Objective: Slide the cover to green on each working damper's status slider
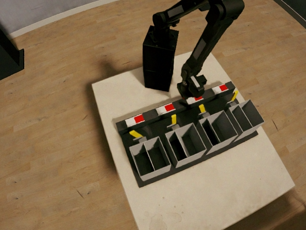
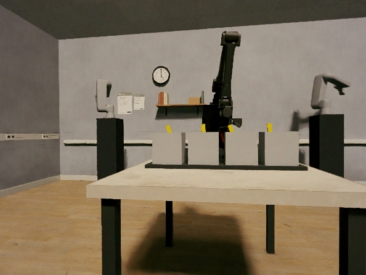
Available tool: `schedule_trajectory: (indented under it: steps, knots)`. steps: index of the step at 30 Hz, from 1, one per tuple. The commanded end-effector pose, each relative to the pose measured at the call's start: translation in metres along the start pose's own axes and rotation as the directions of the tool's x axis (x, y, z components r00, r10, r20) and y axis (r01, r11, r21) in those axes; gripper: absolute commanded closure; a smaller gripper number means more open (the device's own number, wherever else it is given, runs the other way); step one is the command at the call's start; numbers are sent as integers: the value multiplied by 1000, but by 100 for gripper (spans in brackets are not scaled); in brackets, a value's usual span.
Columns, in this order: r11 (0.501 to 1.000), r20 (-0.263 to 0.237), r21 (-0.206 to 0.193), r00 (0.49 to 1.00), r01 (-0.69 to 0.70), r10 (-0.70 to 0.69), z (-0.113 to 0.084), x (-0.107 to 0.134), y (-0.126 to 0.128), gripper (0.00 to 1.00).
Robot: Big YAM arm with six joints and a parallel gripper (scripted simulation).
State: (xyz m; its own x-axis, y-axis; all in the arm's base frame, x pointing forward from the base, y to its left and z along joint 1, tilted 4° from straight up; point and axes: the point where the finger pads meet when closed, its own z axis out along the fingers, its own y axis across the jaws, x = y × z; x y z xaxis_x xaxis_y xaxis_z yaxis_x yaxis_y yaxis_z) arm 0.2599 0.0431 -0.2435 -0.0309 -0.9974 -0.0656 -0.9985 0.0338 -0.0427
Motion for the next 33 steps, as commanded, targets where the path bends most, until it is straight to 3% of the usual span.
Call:
schedule_trajectory:
  steps: [1,33]
  knots:
    - [1000,-3,9,1000,-9,9,-1,0,-3,100]
    - [1000,-3,7,1000,-3,3,21,-3,-3,100]
